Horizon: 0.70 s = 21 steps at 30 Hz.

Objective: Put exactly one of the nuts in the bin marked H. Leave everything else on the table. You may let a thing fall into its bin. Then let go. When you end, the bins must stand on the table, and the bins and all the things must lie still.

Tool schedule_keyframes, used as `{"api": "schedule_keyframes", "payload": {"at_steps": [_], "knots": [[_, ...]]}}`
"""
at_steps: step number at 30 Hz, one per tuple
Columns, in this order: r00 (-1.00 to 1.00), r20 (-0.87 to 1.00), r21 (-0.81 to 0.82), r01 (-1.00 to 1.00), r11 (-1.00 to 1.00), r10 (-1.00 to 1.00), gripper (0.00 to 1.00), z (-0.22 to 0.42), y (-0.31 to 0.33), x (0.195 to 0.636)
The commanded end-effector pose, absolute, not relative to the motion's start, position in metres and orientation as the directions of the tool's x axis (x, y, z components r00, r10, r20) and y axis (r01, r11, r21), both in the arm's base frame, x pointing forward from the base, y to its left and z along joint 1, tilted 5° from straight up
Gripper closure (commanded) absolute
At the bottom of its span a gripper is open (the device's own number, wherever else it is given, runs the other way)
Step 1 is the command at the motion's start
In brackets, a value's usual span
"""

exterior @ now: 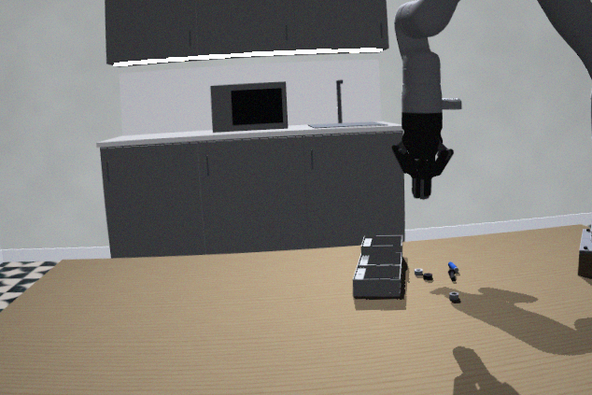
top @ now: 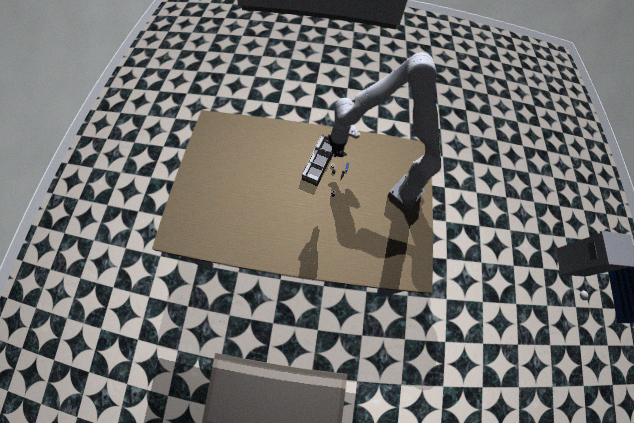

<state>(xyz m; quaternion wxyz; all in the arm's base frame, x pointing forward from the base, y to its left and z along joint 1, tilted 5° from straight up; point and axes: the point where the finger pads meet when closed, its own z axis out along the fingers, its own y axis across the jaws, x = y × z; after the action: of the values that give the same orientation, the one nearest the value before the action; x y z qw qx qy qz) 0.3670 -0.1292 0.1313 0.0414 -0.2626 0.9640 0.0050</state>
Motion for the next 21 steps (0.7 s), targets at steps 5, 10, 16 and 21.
{"api": "schedule_keyframes", "payload": {"at_steps": [5,10,16,21], "knots": [[-0.656,-0.090,-0.002,-0.752,0.659,-0.749,0.91,0.092,-0.176,0.372],[-0.480,-0.081,-0.031,-0.875,0.483,-0.874,0.91,0.069,-0.210,0.378],[-0.267,-0.079,-0.041,-0.962,0.271,-0.960,0.91,0.050,-0.237,0.383],[-0.062,-0.059,-0.062,-0.996,0.066,-0.996,0.91,0.045,-0.245,0.385]]}}
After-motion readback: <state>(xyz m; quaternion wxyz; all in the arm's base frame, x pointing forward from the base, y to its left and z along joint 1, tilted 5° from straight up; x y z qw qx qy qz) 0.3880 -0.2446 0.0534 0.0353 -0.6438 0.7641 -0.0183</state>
